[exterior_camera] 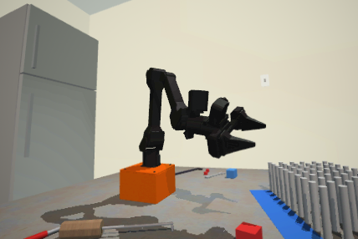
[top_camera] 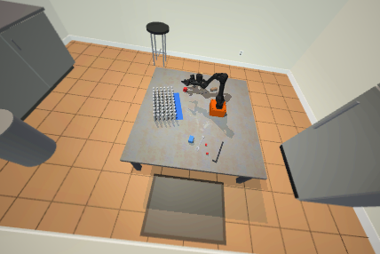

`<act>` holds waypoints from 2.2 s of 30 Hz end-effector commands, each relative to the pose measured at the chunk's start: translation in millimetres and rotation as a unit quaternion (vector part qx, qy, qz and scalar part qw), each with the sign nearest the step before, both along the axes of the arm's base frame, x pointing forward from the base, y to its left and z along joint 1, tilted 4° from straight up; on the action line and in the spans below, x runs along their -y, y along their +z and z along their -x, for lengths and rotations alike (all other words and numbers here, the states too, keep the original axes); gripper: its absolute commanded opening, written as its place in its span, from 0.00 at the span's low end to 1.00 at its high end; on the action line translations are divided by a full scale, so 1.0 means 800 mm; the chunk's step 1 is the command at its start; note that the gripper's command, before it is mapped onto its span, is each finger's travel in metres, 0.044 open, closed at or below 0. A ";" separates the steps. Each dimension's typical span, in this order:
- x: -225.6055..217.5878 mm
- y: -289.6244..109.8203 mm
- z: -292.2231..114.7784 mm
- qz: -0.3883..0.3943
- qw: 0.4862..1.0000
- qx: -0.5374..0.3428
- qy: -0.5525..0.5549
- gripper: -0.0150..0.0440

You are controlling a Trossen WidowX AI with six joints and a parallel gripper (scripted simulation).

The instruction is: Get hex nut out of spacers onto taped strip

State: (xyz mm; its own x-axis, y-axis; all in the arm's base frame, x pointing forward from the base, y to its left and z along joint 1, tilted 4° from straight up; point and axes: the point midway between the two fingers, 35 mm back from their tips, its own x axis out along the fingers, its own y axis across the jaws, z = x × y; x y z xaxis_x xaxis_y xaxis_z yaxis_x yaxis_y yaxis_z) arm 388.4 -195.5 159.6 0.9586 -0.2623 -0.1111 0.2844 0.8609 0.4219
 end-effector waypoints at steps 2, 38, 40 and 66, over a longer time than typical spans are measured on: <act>-0.094 -0.068 -0.017 0.086 0.981 -0.096 0.147 1.00; -0.129 -0.091 -0.017 0.119 0.964 -0.121 0.204 1.00; -0.129 -0.091 -0.017 0.119 0.964 -0.121 0.204 1.00; 0.160 -0.138 0.145 -0.286 0.910 -0.275 -0.119 1.00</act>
State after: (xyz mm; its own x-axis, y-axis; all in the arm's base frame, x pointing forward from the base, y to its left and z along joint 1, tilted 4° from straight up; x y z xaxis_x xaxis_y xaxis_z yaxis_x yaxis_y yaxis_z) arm 318.4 -283.8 55.2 0.7219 -0.1974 -0.6632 0.6010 0.6540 0.4595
